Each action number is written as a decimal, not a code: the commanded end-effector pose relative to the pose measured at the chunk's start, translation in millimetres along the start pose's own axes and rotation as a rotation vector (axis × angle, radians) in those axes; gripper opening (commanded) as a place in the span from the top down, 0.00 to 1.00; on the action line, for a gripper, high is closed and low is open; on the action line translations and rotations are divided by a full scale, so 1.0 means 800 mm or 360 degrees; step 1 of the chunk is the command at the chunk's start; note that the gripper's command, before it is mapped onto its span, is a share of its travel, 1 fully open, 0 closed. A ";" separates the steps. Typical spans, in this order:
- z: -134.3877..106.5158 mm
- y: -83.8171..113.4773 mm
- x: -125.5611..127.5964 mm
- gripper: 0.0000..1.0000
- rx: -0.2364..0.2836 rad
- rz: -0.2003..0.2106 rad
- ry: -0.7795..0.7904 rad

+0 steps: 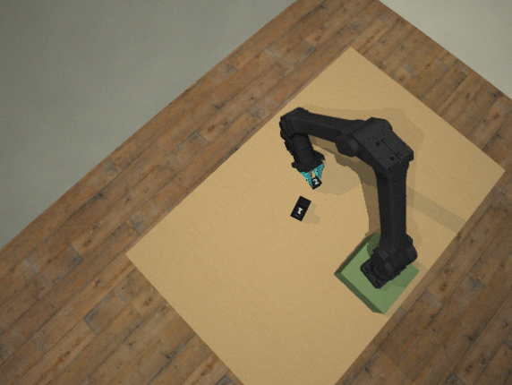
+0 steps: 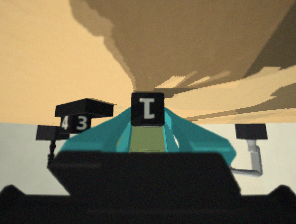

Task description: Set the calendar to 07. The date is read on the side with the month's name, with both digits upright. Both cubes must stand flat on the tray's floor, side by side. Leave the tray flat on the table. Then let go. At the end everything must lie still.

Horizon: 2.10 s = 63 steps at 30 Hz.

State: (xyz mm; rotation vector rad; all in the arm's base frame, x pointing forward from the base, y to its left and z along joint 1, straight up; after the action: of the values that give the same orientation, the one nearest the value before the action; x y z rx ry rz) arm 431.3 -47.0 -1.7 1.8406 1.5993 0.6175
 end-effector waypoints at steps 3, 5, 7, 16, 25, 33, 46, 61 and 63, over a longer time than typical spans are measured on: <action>0.016 0.009 0.005 0.73 -0.0045 -0.0005 0.0023; 0.016 0.009 0.005 0.73 -0.0045 -0.0005 0.0023; 0.016 0.009 0.005 0.73 -0.0047 -0.0005 0.0023; 0.016 0.009 0.005 0.73 -0.0048 -0.0005 0.0023; 0.016 0.009 0.005 0.73 -0.0048 -0.0005 0.0023; 0.016 0.008 0.005 0.73 -0.0043 -0.0006 0.0023; 0.015 0.008 0.005 0.73 -0.0042 -0.0006 0.0023; 0.015 0.008 0.005 0.69 -0.0042 -0.0006 0.0023; 0.015 0.008 0.005 0.69 -0.0042 -0.0006 0.0023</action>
State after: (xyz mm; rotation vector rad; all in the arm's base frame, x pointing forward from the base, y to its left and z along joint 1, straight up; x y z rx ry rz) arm 430.9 -47.0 -3.0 1.8422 1.6008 0.6158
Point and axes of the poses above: the point where the finger pads meet when closed, its own y axis back along the fingers, its own x axis across the jaws, z = x × y, the point moved 10 cm from there along y, back along the fingers, and after that the axes turned 4 degrees about -y, right-handed, at the moved point
